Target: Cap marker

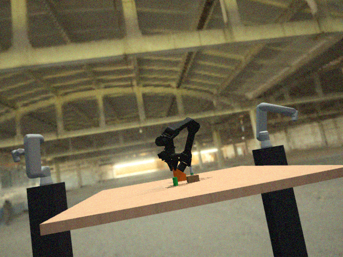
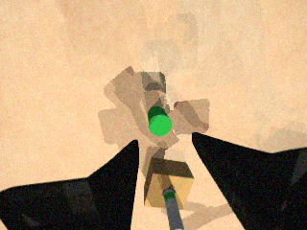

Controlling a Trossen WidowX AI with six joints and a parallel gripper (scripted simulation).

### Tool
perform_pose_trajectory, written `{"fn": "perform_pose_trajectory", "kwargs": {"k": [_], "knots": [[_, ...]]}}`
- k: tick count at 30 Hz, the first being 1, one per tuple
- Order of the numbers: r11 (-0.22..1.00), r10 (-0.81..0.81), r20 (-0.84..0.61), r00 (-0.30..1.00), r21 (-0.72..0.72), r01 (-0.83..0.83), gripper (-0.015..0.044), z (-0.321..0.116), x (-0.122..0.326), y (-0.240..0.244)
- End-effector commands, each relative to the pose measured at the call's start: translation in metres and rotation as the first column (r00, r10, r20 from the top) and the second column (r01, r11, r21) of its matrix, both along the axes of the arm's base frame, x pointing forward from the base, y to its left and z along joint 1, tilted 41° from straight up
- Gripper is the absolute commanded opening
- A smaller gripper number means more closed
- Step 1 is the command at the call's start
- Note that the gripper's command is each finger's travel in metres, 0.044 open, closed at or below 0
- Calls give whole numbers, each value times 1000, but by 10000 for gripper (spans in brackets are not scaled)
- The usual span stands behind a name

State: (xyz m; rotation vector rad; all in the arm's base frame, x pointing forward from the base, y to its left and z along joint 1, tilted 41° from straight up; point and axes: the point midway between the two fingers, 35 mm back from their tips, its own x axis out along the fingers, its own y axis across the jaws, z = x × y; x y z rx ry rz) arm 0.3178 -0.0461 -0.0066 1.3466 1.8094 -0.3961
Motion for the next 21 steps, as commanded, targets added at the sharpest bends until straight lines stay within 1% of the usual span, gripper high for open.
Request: {"fn": "perform_pose_trajectory", "kwargs": {"k": [1,5,21], "knots": [[1000,-3,-5,1000,5,3,251,-6,-2,9],[1000,-3,-5,1000,6,3,251,-19,-2,16],[1000,-3,-4,1000,6,3,251,-36,-3,30]]}}
